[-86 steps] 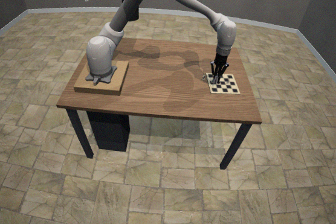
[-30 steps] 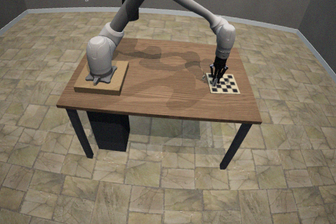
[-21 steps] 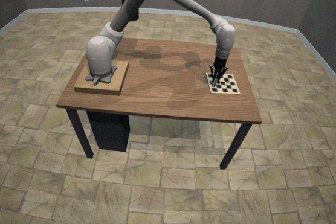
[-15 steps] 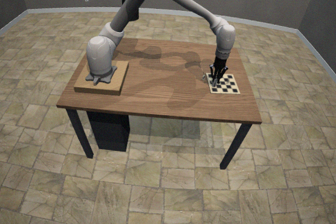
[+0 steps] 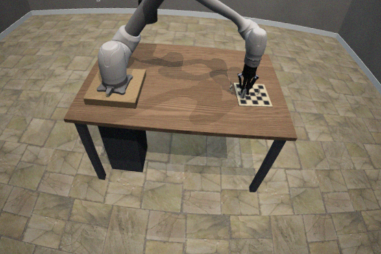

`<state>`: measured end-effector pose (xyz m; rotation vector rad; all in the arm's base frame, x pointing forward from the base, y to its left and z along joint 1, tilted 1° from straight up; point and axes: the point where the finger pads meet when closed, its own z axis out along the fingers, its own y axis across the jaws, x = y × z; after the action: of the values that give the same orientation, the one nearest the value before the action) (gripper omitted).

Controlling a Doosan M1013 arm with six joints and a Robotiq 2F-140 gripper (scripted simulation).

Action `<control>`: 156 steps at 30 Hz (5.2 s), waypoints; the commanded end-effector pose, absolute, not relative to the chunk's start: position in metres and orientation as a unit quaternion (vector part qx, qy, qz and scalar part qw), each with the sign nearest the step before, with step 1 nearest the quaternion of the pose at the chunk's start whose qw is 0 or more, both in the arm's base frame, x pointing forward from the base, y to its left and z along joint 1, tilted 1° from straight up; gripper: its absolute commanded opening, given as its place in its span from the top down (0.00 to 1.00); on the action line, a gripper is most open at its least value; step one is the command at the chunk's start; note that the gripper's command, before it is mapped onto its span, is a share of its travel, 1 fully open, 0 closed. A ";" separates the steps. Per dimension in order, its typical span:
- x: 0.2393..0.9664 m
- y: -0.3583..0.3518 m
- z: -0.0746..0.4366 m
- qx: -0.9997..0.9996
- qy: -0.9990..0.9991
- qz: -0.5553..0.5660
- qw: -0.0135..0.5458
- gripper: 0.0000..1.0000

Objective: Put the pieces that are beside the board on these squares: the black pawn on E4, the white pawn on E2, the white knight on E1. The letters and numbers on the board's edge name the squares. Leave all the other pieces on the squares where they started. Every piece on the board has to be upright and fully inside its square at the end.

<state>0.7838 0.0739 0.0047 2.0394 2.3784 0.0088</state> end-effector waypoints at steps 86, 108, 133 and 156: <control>0.783 0.074 0.095 0.651 0.759 0.003 0.004 0.00; 0.784 0.076 0.095 0.638 0.770 0.003 0.004 0.00; 0.815 0.170 0.090 0.043 0.999 -0.008 0.010 0.00; 0.830 0.256 0.084 -0.521 0.853 -0.025 0.011 0.00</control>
<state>0.8296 0.2521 0.0837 -1.4684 2.7493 -0.1074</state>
